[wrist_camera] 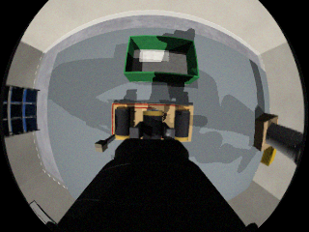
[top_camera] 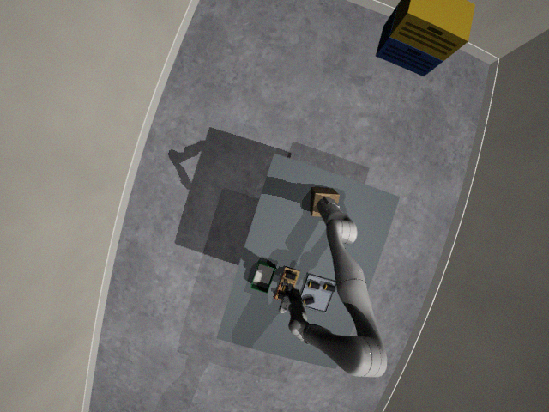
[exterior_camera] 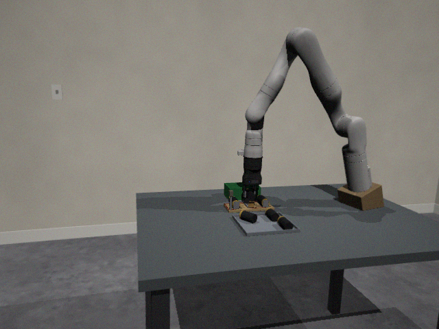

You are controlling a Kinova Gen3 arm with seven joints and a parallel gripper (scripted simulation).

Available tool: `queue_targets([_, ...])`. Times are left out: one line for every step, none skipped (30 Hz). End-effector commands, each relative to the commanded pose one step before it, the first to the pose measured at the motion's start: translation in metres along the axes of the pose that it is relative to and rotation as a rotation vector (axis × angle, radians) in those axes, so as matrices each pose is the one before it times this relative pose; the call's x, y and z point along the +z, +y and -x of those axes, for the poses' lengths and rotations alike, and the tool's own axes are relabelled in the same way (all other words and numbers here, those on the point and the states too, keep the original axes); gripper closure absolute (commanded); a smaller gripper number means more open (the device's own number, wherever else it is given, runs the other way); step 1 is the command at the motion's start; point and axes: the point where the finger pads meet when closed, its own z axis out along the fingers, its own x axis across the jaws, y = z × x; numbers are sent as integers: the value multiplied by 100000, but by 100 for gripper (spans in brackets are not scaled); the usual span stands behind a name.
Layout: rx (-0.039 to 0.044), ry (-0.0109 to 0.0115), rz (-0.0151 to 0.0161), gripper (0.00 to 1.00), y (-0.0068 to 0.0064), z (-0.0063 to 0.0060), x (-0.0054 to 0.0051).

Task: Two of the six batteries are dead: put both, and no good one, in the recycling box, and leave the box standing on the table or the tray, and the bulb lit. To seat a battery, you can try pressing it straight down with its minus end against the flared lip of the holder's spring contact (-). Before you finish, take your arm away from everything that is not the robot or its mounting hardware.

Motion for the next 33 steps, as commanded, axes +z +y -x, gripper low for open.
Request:
queue_targets([12, -185, -1, 43, -9, 61, -67])
queue_targets([0, 0, 0, 43, 0, 0, 0])
queue_targets([0, 0, 0, 43, 0, 0, 0])
queue_targets([0, 0, 0, 43, 0, 0, 0])
queue_targets([0, 0, 0, 43, 0, 0, 0])
queue_targets([0, 0, 0, 43, 0, 0, 0])
queue_targets([0, 0, 0, 43, 0, 0, 0])
queue_targets([0, 0, 0, 43, 0, 0, 1])
queue_targets([0, 0, 0, 43, 0, 0, 6])
queue_targets([0, 0, 0, 43, 0, 0, 0])
queue_targets([0, 0, 0, 43, 0, 0, 0])
queue_targets([0, 0, 0, 43, 0, 0, 15])
queue_targets([0, 0, 0, 43, 0, 0, 27])
queue_targets([0, 0, 0, 43, 0, 0, 42])
queue_targets([0, 0, 0, 43, 0, 0, 59])
queue_targets([0, 0, 0, 43, 0, 0, 76])
queue_targets([0, 0, 0, 43, 0, 0, 93])
queue_targets([0, 0, 0, 43, 0, 0, 110])
queue_targets([0, 0, 0, 43, 0, 0, 126])
queue_targets([0, 0, 0, 43, 0, 0, 141])
queue_targets([0, 0, 0, 43, 0, 0, 154])
queue_targets([0, 0, 0, 43, 0, 0, 165])
queue_targets([0, 0, 0, 43, 0, 0, 174])
queue_targets([0, 0, 0, 43, 0, -1, 180])
queue_targets([0, 0, 0, 43, 0, 1, 184])
queue_targets([0, 0, 0, 43, 0, 0, 184])
queue_targets([0, 0, 0, 43, 0, 0, 0])
queue_targets([0, 0, 0, 43, 0, 0, 0])
queue_targets([0, 0, 0, 43, 0, 0, 182])
queue_targets([0, 0, 0, 43, 0, 0, 177])
queue_targets([0, 0, 0, 43, 0, -1, 169])
queue_targets([0, 0, 0, 43, 0, 1, 159])
queue_targets([0, 0, 0, 43, 0, 0, 146])
